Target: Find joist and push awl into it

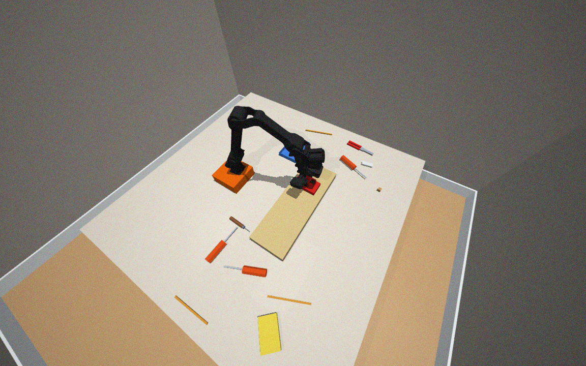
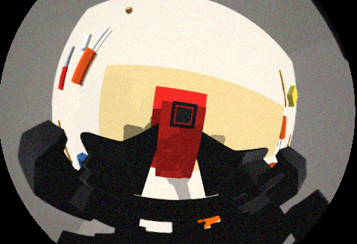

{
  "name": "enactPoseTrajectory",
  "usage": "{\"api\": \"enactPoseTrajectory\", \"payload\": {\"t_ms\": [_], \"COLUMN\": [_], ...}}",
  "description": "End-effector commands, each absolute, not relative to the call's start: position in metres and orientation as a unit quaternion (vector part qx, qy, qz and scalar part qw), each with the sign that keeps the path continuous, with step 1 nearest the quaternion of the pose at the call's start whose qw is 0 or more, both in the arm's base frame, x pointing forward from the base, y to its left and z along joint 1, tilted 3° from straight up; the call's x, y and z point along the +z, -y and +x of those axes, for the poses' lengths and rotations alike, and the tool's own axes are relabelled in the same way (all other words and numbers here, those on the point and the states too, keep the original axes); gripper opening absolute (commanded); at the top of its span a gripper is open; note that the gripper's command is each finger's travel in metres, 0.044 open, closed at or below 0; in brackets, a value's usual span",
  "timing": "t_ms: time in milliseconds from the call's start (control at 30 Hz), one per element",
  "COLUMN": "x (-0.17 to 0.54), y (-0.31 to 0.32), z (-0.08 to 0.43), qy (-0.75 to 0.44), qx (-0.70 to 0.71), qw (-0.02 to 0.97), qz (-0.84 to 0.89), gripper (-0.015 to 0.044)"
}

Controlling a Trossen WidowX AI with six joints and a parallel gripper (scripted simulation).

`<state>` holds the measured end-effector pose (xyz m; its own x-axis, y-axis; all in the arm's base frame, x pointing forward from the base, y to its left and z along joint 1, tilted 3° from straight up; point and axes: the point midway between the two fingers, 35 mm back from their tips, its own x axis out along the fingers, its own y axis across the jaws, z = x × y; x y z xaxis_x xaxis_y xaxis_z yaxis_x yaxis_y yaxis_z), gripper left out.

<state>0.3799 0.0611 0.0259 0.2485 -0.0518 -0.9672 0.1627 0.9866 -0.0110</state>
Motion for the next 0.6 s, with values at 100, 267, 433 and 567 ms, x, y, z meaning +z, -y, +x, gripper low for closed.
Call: {"api": "enactPoseTrajectory", "payload": {"t_ms": [100,267,433,567], "x": [0.026,0.026,0.026,0.026], "y": [-0.048,-0.041,-0.033,-0.027], "z": [0.377,0.376,0.374,0.374], "qy": [-0.610,-0.610,-0.610,-0.610], "qx": [-0.069,-0.069,-0.069,-0.070], "qw": [0.788,0.788,0.788,0.788], "qz": [0.045,0.045,0.045,0.045], "gripper": [0.0000,0.0000,0.0000,0.0000]}}
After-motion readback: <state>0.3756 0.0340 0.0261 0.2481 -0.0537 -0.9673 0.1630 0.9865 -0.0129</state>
